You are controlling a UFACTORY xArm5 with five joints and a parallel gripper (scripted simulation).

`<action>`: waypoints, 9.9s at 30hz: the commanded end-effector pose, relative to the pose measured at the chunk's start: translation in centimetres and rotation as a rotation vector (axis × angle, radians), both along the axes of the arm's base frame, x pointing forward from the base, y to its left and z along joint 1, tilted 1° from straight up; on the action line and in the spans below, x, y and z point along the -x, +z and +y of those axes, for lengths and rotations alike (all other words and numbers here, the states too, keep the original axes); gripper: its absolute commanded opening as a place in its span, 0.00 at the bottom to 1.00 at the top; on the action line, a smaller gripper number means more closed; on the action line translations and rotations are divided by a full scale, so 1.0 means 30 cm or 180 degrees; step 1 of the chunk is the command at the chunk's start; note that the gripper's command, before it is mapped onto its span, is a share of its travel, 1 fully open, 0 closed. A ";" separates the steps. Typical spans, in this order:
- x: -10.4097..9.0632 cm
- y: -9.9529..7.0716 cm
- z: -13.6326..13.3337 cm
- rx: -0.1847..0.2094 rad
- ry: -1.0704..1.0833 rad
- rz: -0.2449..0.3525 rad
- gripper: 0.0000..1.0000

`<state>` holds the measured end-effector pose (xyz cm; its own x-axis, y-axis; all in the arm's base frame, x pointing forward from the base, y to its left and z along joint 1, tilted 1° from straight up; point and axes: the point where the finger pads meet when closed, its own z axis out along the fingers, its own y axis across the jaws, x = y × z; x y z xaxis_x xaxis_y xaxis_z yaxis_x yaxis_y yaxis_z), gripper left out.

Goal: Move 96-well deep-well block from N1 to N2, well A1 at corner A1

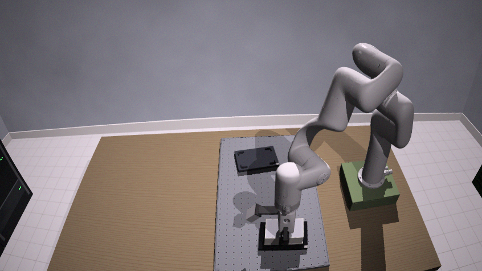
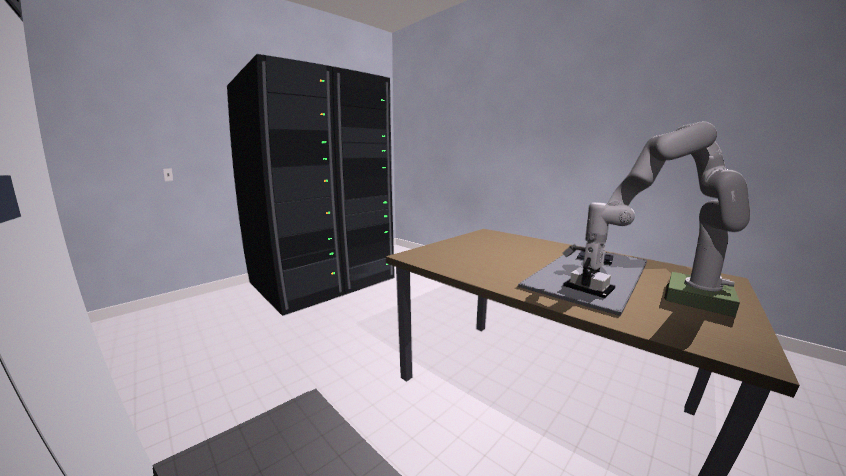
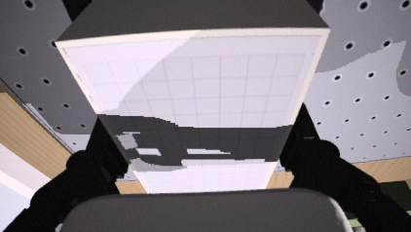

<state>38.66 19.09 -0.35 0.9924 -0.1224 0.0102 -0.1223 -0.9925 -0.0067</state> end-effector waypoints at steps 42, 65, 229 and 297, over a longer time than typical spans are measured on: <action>-0.004 0.005 0.002 -0.0005 0.0000 -0.0011 0.00; -0.004 0.030 0.002 -0.0005 0.0000 -0.0011 0.00; -0.116 0.307 -0.743 0.0035 0.0727 -0.0040 0.00; -0.212 0.316 -1.351 0.0064 0.0726 -0.0036 0.00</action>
